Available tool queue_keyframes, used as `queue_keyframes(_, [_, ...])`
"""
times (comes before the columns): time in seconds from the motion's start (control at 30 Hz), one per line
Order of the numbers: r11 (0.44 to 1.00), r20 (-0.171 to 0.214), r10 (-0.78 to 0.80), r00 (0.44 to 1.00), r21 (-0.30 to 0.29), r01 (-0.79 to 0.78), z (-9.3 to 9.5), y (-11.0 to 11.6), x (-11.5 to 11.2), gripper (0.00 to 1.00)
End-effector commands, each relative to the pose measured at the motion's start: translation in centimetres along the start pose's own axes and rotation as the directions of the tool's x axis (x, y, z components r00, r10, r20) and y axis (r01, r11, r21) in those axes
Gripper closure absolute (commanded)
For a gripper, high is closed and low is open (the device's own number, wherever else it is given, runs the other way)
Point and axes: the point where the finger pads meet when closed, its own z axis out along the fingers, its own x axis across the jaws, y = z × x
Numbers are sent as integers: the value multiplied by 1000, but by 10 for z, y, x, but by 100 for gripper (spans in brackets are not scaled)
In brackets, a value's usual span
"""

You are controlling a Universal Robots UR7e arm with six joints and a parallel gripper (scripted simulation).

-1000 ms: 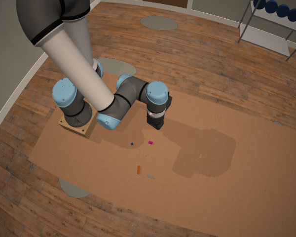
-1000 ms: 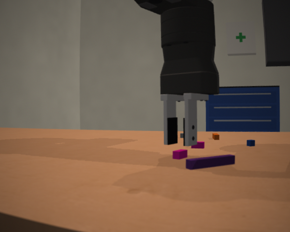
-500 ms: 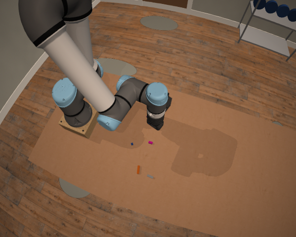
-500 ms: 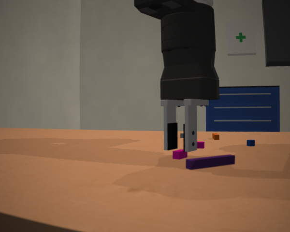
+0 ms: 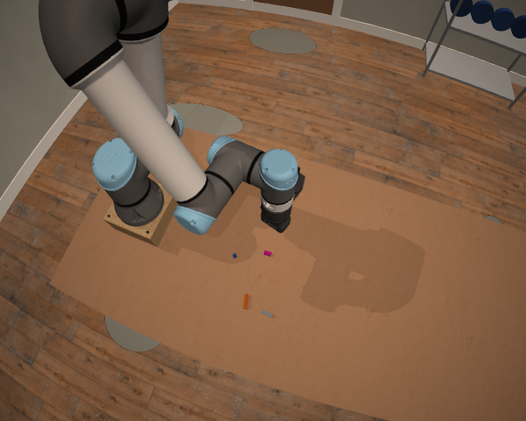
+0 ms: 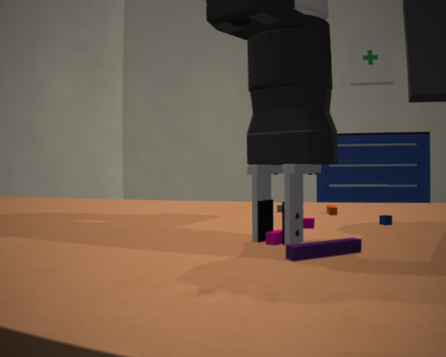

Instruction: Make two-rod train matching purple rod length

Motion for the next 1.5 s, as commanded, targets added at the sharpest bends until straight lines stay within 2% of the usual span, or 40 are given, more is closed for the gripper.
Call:
queue_keyframes(0.0, [1000, -2, 0, 1000, 0, 0, 0, 0, 0, 46])
queue_keyframes(1.07, [1000, -2, 0, 1000, 0, 0, 0, 0, 0, 46])
queue_keyframes(1.1, [1000, -2, 0, 1000, 0, 0, 0, 0, 0, 76])
queue_keyframes(1.47, [1000, -2, 0, 1000, 0, 0, 0, 0, 0, 76])
